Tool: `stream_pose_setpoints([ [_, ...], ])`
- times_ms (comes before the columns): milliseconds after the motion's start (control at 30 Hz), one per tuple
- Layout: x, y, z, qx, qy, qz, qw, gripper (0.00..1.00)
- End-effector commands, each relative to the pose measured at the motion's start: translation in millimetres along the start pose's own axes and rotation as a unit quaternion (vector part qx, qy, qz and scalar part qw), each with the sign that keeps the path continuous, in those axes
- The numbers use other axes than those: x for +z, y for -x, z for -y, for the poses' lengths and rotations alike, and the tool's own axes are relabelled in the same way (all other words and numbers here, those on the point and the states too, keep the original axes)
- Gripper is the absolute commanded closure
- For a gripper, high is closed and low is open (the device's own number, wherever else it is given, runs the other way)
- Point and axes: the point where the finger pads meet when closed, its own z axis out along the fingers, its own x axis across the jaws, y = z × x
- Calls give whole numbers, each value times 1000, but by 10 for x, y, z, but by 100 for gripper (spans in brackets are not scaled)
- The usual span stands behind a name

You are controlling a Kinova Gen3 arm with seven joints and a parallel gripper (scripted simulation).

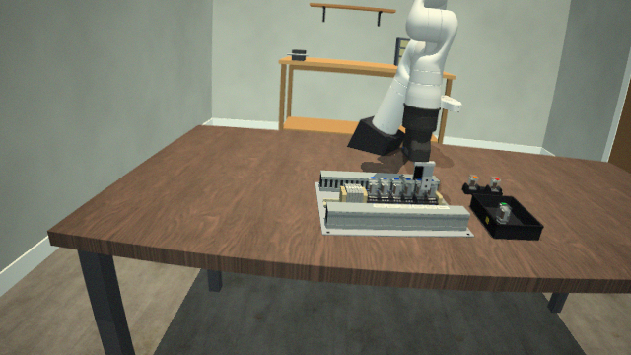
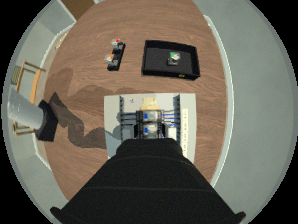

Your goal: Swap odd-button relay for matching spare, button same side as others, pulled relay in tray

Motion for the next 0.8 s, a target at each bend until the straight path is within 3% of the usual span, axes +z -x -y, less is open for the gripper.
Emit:
stream_pose_setpoints([
  [0,-15,-7,-9,0,1,-1,1000,0],
  [767,-66,-9,-13,0,1,-1,1000,0],
])
